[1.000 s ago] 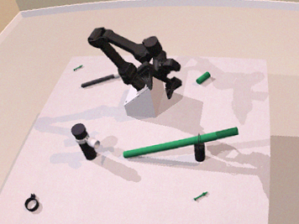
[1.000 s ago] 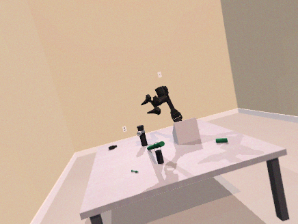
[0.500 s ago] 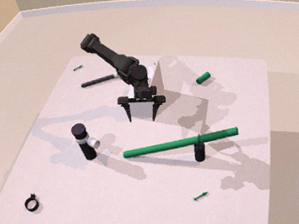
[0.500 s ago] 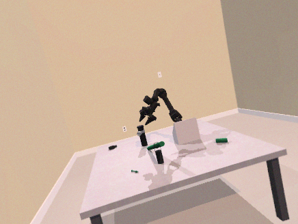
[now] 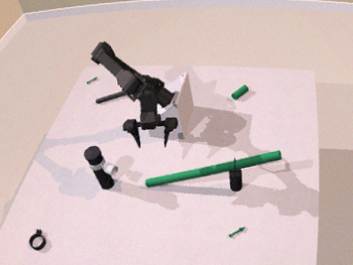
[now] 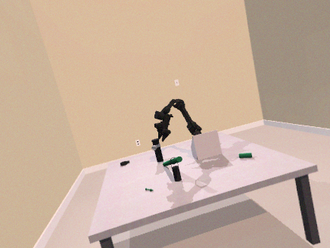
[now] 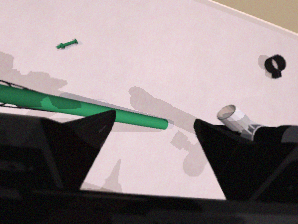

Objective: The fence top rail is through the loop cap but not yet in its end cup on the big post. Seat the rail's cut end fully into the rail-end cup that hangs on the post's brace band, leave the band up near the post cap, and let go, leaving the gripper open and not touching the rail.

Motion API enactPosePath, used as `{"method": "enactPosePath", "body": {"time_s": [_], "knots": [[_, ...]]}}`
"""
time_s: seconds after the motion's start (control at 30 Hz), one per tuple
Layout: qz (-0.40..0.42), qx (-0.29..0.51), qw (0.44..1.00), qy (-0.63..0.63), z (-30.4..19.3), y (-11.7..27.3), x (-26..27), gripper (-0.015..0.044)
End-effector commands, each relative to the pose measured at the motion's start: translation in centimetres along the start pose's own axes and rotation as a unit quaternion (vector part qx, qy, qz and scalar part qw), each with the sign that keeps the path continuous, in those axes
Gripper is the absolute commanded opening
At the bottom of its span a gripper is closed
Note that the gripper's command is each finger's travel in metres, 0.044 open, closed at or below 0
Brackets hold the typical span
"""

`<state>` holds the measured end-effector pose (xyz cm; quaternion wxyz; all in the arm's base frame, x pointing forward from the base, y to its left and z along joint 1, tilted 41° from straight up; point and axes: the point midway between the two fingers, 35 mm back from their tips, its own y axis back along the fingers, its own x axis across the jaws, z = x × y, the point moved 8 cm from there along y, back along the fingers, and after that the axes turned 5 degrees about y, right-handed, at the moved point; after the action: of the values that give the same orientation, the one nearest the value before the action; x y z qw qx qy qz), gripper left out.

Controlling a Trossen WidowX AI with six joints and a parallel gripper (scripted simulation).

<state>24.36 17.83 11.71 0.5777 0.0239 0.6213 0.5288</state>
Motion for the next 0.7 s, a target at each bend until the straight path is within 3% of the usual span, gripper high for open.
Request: {"method": "enactPosePath", "body": {"time_s": [0.0, 0.23, 0.47, 0.67], "knots": [[-0.007, -0.001, 0.999, 0.047, 0.3, -0.2, -1.6, 0.0440], [-0.040, 0.019, 0.961, 0.273, 0.2, -1.7, -6.9, 0.0440], [-0.066, 0.069, 0.866, 0.491, -0.9, -2.8, -12.3, 0.0440], [-0.068, 0.082, 0.839, 0.533, -1.2, -3.0, -13.4, 0.0440]]}}
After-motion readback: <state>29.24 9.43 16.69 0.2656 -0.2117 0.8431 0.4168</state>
